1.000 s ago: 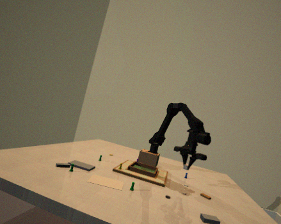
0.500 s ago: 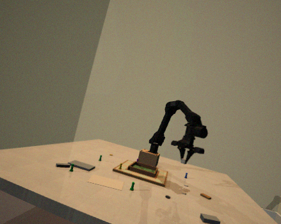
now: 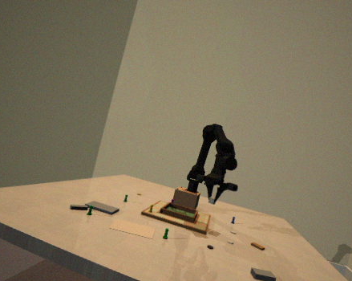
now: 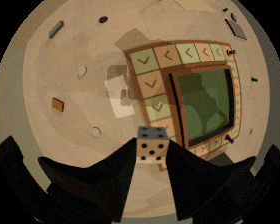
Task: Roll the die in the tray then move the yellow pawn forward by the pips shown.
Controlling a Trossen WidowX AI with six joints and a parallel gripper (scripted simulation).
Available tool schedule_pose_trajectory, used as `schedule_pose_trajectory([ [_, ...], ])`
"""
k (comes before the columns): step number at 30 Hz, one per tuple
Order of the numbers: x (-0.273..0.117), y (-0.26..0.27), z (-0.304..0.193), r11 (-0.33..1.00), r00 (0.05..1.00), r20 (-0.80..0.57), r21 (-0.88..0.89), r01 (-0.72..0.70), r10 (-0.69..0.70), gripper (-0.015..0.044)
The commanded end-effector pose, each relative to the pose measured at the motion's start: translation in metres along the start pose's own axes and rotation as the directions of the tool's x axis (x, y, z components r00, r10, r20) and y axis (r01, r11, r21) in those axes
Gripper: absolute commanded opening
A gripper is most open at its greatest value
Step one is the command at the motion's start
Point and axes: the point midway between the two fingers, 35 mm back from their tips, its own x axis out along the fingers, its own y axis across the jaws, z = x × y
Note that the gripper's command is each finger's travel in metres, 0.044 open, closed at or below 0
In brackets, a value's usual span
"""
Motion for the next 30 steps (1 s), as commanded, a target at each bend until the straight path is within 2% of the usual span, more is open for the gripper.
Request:
schedule_pose_trajectory([
  [1,0.004,-0.025,0.009,0.998,1.000,0.005,-0.059,0.005,-0.004,0.0000],
  [22,0.026,-0.132,0.027,0.952,1.000,-0.005,-0.307,0.007,-0.009,0.0000],
  [28,0.027,-0.135,0.027,0.949,1.000,0.000,-0.315,0.007,-0.008,0.0000],
  [30,0.029,-0.134,0.028,0.949,0.999,0.043,-0.315,0.008,0.006,0.0000],
])
